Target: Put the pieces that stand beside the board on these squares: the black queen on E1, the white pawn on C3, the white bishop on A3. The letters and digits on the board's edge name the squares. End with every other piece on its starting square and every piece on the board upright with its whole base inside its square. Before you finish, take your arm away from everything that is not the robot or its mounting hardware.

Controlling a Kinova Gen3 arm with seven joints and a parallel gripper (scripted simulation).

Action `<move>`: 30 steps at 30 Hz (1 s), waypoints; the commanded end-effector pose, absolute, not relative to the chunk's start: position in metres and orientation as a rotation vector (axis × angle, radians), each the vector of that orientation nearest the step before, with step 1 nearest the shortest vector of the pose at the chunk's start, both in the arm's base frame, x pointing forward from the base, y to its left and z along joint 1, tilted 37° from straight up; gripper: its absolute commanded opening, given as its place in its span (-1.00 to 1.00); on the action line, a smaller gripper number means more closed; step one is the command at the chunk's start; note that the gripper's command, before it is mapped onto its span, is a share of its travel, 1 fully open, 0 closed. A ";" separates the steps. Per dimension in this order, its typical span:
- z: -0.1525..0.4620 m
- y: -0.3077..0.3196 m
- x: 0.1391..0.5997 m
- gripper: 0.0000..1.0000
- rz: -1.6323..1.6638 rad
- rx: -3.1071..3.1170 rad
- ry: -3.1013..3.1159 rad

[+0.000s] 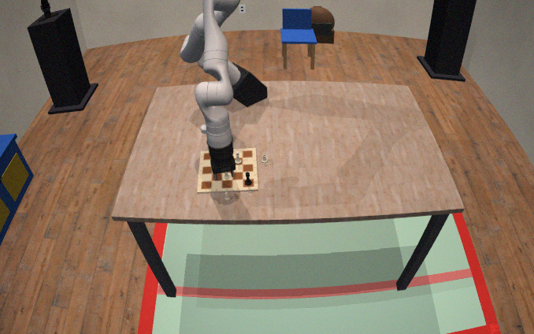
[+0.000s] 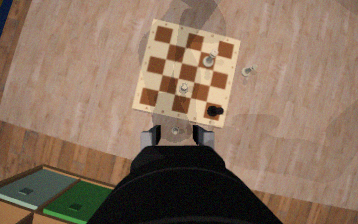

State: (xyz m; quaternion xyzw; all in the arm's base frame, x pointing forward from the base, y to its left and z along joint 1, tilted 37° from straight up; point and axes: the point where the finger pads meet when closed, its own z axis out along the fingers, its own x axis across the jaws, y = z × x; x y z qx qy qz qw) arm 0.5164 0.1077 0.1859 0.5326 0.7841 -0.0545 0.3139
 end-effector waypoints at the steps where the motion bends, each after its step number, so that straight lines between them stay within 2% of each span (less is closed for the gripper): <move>1: 0.186 0.107 0.518 1.00 -0.130 1.447 2.031; 30: 0.186 0.110 0.528 1.00 0.038 1.816 1.700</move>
